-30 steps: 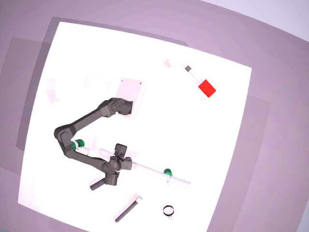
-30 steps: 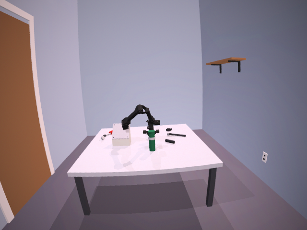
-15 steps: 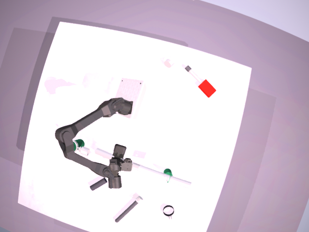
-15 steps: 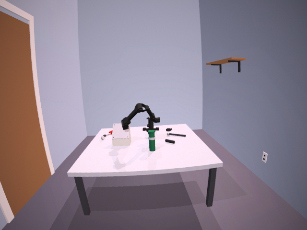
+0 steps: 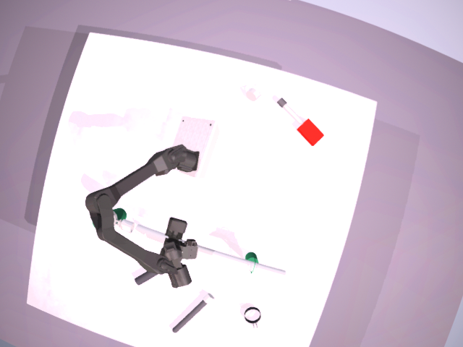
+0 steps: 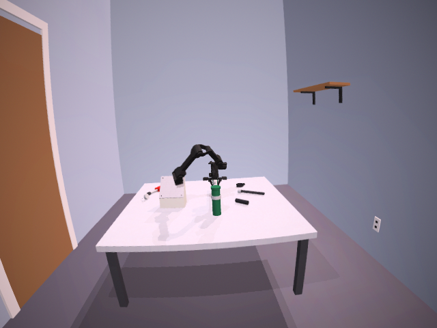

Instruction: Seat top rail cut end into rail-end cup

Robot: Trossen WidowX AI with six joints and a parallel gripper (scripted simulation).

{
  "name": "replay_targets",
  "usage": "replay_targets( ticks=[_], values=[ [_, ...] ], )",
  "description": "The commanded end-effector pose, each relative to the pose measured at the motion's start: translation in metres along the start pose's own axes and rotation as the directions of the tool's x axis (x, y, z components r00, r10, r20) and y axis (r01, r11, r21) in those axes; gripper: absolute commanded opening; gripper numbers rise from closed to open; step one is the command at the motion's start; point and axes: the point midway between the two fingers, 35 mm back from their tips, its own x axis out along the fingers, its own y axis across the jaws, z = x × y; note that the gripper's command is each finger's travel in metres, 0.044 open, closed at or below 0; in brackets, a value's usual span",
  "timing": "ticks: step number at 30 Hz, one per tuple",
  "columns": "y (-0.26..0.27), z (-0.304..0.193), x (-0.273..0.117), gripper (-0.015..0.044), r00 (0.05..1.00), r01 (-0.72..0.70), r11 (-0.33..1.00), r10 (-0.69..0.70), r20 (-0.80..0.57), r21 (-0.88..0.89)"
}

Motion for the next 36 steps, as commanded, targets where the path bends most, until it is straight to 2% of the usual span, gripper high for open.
replay_targets(
  ticks=[1, 36],
  values=[
    [-0.0009, -0.0013, -0.0020, 0.0000, 1.000, 0.006, 1.000, -0.006, -0.009, -0.002],
    [-0.0052, -0.0080, -0.0062, 0.0000, 1.000, -0.001, 1.000, 0.001, 0.002, -0.001]
  ],
)
